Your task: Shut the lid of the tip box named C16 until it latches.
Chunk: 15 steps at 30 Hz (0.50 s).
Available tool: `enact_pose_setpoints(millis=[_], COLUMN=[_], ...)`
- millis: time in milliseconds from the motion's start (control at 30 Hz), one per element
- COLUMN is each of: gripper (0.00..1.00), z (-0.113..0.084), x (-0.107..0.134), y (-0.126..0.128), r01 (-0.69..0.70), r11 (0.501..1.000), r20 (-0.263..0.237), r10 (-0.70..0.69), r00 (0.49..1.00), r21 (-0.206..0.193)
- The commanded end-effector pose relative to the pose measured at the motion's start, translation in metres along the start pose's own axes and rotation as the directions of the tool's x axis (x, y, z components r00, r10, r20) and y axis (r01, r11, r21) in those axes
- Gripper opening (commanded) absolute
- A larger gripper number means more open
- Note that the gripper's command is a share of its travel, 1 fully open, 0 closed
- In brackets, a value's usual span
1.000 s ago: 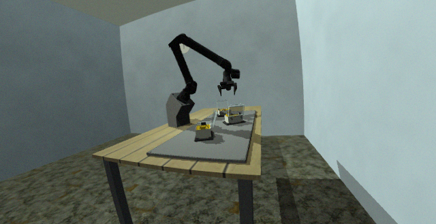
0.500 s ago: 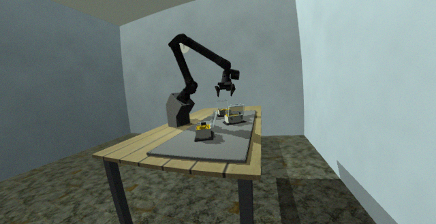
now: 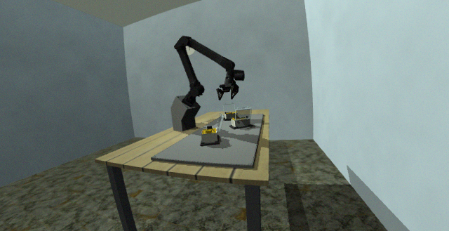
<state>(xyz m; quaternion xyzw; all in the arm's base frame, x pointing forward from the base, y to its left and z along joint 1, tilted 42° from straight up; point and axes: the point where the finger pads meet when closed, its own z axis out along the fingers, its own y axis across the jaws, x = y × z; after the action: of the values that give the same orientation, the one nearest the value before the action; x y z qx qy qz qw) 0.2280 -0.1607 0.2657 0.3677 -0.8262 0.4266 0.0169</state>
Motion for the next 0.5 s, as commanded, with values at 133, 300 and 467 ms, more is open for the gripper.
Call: enact_pose_setpoints(millis=[133, 300, 467], gripper=[1.0, 1.0, 1.0], z=[0.017, 0.029, 0.033], x=[0.035, 0.056, 0.064], y=[0.006, 0.01, 0.011], r01=[0.03, 0.032, 0.033], r11=[0.999, 0.999, 0.999], r20=[-0.009, -0.012, -0.013], r10=[-0.03, -0.032, -0.033], r00=[1.0, 0.999, 0.999], r21=[0.014, 0.017, 0.017])
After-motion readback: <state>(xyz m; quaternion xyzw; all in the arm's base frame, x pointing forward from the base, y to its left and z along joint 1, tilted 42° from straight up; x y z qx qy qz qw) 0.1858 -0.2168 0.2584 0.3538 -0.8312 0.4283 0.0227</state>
